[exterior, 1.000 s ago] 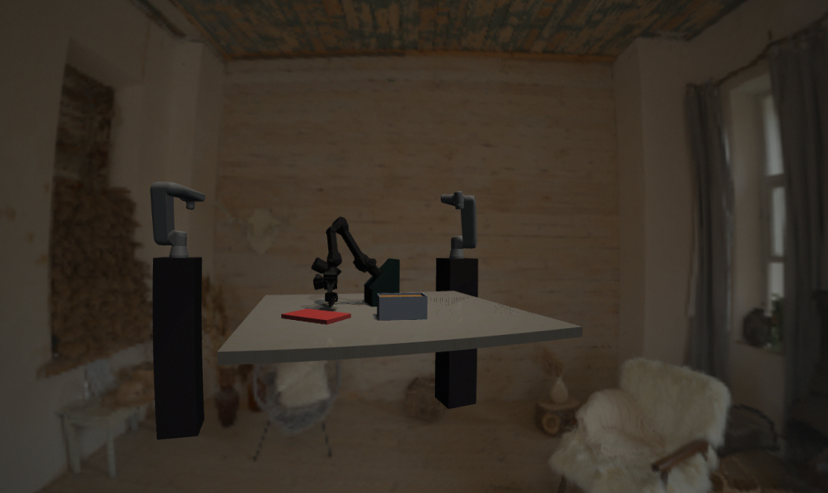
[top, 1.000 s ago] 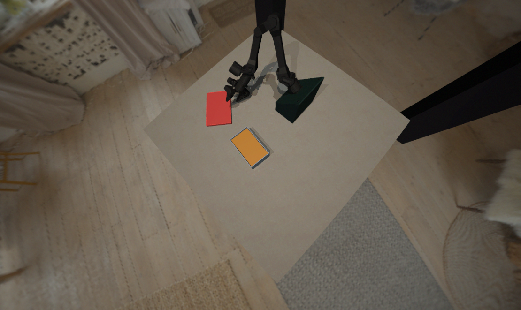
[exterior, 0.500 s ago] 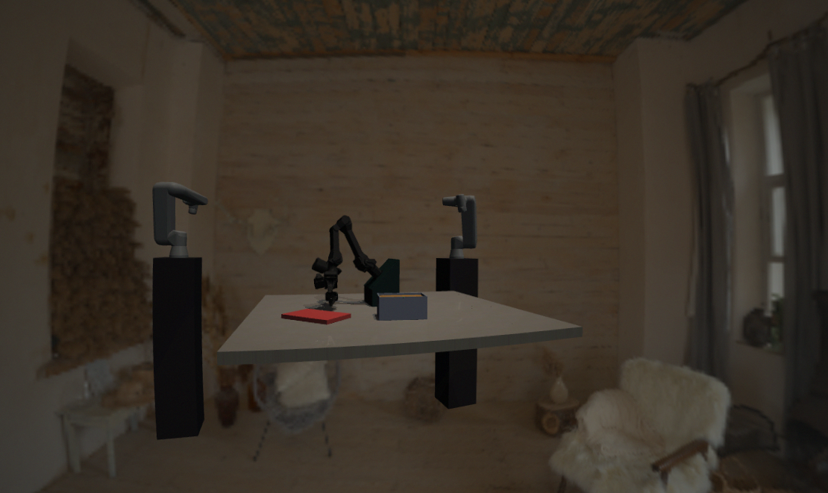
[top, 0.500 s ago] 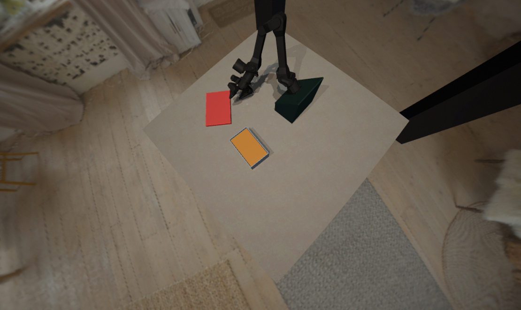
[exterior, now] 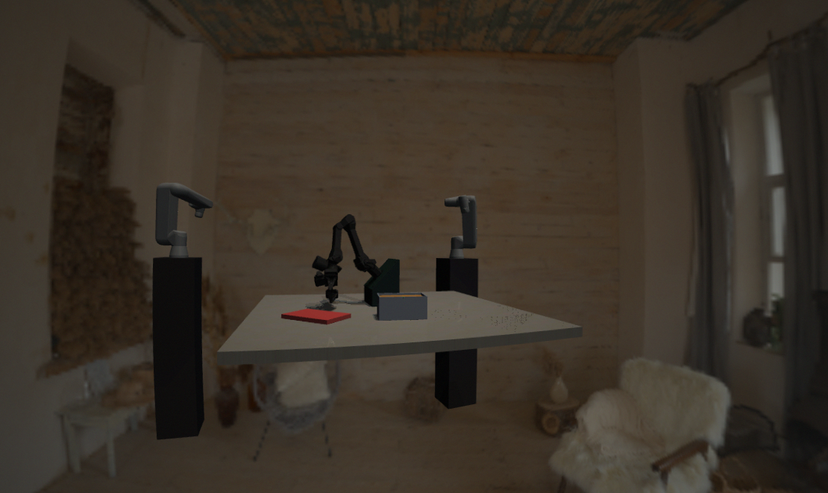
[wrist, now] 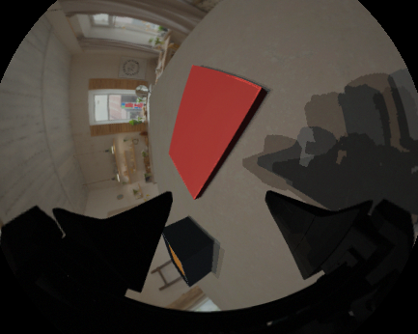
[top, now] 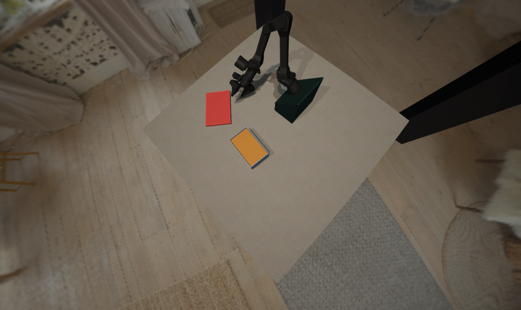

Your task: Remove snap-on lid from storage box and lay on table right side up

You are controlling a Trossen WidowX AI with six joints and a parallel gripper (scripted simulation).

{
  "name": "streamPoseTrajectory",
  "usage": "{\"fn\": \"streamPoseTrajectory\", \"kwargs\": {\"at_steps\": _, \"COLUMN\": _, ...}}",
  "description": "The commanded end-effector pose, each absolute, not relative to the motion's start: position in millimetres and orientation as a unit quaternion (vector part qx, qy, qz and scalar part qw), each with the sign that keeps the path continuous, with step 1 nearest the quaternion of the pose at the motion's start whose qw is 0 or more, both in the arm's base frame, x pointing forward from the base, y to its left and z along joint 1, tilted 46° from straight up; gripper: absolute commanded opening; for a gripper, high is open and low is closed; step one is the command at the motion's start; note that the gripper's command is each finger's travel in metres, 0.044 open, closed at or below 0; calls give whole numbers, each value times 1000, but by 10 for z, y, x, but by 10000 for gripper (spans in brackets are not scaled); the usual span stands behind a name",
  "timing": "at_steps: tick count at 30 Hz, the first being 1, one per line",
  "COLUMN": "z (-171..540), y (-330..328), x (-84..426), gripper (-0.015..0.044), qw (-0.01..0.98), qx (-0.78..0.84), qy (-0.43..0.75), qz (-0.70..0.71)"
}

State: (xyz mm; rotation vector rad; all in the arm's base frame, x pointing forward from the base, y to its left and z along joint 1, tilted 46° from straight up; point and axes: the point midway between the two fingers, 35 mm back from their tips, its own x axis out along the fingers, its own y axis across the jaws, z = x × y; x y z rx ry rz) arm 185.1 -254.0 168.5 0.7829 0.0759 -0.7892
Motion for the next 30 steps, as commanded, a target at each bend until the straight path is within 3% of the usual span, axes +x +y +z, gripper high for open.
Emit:
{"fn": "streamPoseTrajectory", "kwargs": {"at_steps": 1, "z": 1738, "y": -2488, "x": 1831, "gripper": 440, "qw": 850, "qx": 369, "qy": 36, "qz": -374}}
{"fn": "streamPoseTrajectory", "kwargs": {"at_steps": 30, "z": 2088, "y": -2054, "x": 1658, "gripper": 440, "qw": 850, "qx": 370, "qy": 35, "qz": -374}}
